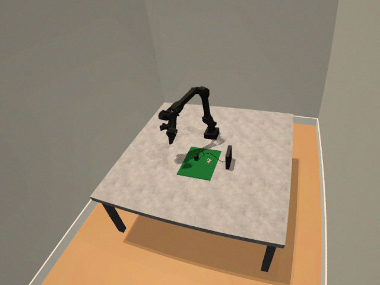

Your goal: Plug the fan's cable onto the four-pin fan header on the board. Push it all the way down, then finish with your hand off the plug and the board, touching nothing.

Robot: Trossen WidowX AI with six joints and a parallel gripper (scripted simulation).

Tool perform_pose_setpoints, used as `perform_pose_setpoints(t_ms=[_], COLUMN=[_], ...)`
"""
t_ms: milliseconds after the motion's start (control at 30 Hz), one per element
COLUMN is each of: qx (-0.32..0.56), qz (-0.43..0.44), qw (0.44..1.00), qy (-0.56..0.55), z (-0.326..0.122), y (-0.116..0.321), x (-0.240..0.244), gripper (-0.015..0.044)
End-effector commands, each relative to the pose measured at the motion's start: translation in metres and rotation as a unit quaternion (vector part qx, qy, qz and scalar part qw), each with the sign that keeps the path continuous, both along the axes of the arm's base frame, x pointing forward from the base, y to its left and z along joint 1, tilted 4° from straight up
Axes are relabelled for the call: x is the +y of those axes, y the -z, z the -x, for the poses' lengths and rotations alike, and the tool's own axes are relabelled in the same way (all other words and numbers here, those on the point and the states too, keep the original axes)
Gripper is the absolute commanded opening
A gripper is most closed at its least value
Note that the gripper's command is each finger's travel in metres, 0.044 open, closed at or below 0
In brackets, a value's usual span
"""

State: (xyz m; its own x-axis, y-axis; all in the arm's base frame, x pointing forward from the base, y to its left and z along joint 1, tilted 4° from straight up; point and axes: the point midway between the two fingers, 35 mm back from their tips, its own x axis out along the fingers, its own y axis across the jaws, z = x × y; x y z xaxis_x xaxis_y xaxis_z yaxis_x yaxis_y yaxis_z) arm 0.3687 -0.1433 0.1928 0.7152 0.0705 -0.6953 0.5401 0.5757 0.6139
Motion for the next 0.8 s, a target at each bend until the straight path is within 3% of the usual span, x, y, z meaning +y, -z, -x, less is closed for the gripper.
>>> perform_pose_setpoints(t_ms=[0, 333, 600, 767], qx=[0.096, 0.335, 0.338, 0.338], qz=[0.041, 0.201, 0.205, 0.205], qw=[0.992, 0.873, 0.870, 0.870], qy=[-0.074, -0.292, -0.296, -0.296], z=[-0.001, 0.050, 0.052, 0.046], y=[0.014, 0.024, 0.023, 0.054], x=[0.047, 0.142, 0.143, 0.141], gripper=[0.0440, 0.0440, 0.0440, 0.0440])
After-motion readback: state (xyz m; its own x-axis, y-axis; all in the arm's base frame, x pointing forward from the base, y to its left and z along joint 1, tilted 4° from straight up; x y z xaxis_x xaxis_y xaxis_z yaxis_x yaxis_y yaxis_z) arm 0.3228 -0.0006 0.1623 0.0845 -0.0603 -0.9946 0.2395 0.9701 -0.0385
